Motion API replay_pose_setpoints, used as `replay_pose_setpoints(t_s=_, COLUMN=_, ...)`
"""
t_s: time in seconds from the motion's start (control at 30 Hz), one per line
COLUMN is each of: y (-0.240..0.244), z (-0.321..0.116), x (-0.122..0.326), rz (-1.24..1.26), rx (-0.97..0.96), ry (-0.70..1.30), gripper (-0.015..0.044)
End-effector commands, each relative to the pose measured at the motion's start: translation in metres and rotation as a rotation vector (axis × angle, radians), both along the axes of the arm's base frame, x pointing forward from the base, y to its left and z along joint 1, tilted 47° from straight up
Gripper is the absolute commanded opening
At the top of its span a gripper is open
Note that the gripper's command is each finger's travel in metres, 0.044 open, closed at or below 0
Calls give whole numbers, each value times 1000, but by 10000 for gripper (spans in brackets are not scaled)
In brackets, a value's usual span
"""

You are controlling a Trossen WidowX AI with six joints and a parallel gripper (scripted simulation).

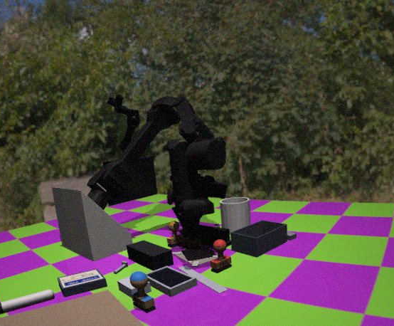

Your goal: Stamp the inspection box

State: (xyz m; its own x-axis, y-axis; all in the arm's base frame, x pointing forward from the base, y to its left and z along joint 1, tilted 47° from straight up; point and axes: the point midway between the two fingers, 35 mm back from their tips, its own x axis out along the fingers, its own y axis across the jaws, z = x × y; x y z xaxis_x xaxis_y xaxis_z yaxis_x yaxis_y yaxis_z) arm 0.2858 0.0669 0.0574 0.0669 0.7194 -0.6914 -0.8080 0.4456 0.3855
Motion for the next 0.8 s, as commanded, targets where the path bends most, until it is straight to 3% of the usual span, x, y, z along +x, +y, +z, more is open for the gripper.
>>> replay_pose_setpoints(t_s=0.0, y=-5, z=5, x=1, rz=3, rx=-2, ry=-8, gripper=0)
replay_pose_setpoints(t_s=0.77, y=-31, z=30, x=-1, rz=3, rx=-3, ry=-8, gripper=0)
